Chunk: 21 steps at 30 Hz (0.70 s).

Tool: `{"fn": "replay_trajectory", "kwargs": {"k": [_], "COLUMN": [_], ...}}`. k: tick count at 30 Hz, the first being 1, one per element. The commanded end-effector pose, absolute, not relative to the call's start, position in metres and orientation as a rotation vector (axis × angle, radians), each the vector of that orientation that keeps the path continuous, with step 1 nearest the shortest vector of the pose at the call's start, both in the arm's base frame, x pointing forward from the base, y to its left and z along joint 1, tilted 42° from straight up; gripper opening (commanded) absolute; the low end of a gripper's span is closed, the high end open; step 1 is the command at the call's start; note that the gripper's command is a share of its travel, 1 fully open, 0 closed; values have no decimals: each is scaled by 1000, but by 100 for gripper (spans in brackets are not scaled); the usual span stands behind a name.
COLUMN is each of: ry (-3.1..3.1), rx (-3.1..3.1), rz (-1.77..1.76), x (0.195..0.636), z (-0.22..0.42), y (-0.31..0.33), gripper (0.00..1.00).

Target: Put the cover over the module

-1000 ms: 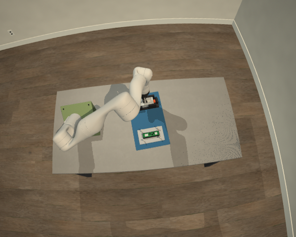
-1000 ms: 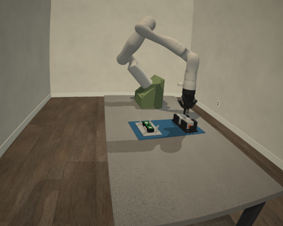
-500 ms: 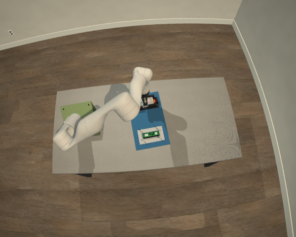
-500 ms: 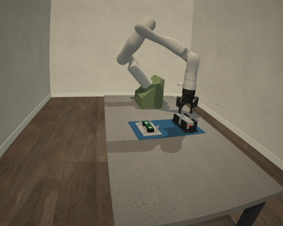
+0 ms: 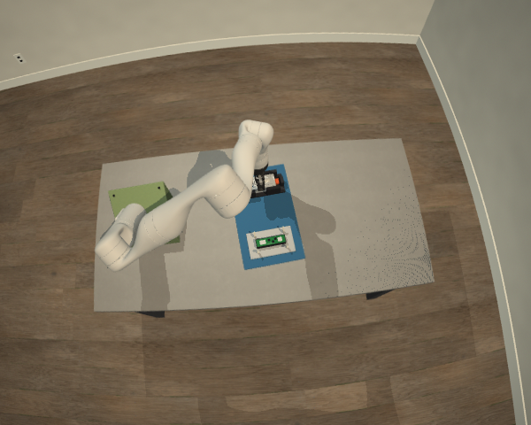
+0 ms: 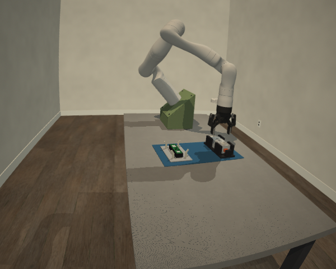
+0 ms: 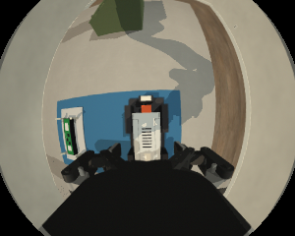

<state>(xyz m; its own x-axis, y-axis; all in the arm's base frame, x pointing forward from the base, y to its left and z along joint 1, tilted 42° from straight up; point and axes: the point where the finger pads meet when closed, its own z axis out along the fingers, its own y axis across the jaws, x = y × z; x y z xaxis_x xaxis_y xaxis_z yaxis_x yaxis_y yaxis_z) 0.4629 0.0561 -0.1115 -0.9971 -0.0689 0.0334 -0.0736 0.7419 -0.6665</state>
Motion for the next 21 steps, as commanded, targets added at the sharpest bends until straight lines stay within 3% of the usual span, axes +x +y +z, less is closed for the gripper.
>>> {"fn": "replay_trajectory", "kwargs": {"k": [1, 21], "ry": [-2928, -2936], "rx": [121, 122], "rz": [1119, 1117], "x": [463, 467], "z": [-111, -148], "y": [57, 24], "gripper": [100, 100]}}
